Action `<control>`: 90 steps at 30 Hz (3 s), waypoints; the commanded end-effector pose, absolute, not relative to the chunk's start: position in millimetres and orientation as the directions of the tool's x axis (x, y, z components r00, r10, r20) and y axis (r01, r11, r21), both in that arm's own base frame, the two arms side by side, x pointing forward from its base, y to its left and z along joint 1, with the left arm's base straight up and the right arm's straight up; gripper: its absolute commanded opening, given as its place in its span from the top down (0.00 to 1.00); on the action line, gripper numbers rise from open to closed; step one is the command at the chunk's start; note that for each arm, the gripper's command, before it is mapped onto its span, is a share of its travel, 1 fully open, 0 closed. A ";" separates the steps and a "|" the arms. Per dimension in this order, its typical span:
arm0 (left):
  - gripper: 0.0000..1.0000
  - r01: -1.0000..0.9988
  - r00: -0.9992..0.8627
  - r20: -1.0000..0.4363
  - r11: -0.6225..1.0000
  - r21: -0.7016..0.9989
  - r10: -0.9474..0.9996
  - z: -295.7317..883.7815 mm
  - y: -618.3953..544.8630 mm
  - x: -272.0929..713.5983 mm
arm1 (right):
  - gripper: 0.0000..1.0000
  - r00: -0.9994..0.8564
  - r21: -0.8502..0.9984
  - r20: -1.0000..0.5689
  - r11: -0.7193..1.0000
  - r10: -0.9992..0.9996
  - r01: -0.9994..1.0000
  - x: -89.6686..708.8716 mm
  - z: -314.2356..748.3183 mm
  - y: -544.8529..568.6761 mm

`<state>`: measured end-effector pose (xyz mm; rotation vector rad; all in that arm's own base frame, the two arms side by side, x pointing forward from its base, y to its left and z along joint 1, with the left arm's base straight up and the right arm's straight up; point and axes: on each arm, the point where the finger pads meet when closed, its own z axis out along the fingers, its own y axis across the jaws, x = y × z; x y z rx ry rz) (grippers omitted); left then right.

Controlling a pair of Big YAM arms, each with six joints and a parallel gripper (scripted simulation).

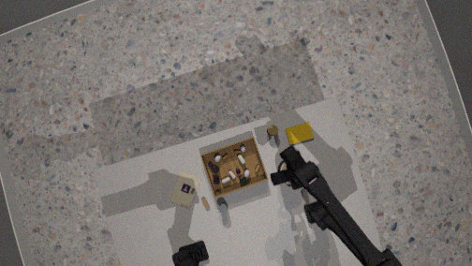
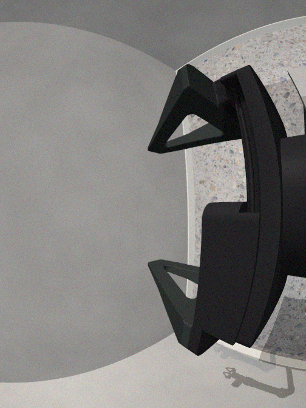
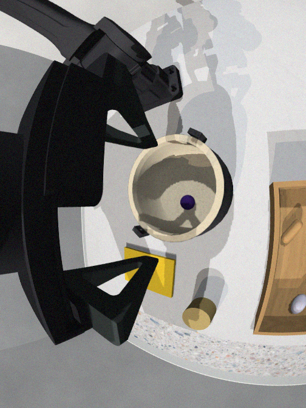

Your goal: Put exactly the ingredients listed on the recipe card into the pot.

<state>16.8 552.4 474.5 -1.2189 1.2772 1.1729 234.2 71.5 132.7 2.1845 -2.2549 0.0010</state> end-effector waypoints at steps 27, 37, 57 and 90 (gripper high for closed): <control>0.00 -1.000 0.000 -1.000 0.013 0.000 0.000 500.5 544.8 7.6 | 0.00 -0.035 -0.031 -0.028 0.036 -0.999 -0.999 301.1 151.2 302.5; 0.00 -1.000 0.000 -1.000 0.013 0.000 0.000 500.5 544.8 7.6 | 0.00 -0.049 -0.045 -0.047 0.052 -0.998 -0.998 303.3 157.2 299.9; 0.00 -1.000 0.000 -1.000 0.013 0.000 0.000 500.5 544.8 7.6 | 0.64 -0.047 -0.004 -0.002 0.047 -0.999 -0.999 294.4 75.1 291.2; 0.00 -1.000 0.000 -1.000 0.013 0.000 0.000 500.5 544.8 7.6 | 0.64 -0.046 -0.036 -0.036 0.047 -0.998 -0.998 310.5 70.6 302.9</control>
